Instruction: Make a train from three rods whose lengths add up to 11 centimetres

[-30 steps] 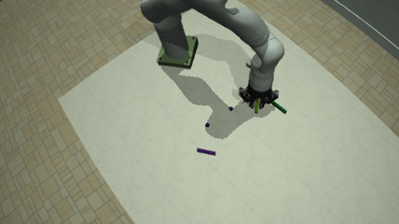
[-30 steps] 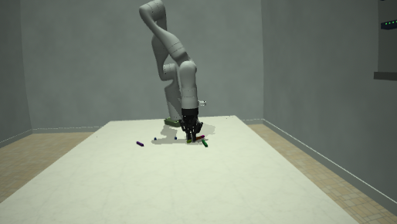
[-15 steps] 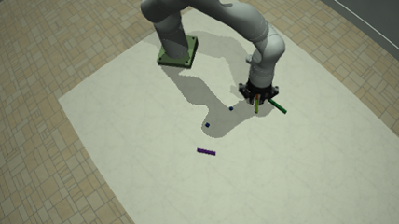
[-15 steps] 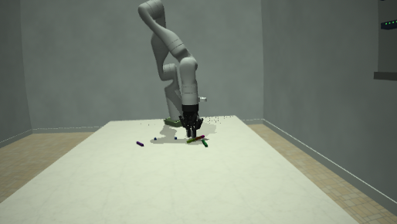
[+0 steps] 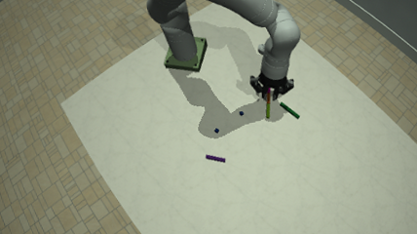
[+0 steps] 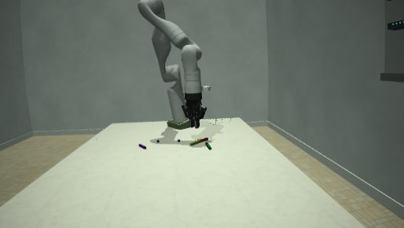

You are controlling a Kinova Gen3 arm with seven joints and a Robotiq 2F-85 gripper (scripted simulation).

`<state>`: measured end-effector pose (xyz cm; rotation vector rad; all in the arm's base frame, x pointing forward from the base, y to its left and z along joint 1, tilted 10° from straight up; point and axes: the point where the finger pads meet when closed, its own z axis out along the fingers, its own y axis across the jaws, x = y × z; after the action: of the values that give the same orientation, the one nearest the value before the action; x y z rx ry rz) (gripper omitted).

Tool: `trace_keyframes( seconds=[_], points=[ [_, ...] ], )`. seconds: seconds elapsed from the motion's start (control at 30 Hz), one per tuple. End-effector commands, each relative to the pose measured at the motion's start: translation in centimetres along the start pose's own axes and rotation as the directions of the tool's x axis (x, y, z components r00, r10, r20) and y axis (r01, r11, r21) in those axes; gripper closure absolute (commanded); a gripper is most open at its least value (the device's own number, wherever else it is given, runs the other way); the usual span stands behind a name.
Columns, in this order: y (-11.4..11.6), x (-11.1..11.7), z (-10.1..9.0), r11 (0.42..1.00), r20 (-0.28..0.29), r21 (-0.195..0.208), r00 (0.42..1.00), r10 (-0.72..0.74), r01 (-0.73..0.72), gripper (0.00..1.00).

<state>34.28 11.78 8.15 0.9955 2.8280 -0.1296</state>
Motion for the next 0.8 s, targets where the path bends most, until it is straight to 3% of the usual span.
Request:
trace_keyframes(
  seconds=[0.0,0.2,0.23,0.77],
  points=[
    [0.25,-0.64,-1.19,1.000,0.014,-0.015,1.000,0.011,-0.010,0.76],
    [0.24,-0.63,-1.63,1.000,0.014,-0.015,1.000,0.011,-0.010,0.76],
    [0.24,-0.63,-1.63,1.000,0.014,-0.015,1.000,0.011,-0.010,0.00],
    [0.24,-0.63,-1.63,1.000,0.014,-0.015,1.000,0.011,-0.010,0.00]
  ],
)
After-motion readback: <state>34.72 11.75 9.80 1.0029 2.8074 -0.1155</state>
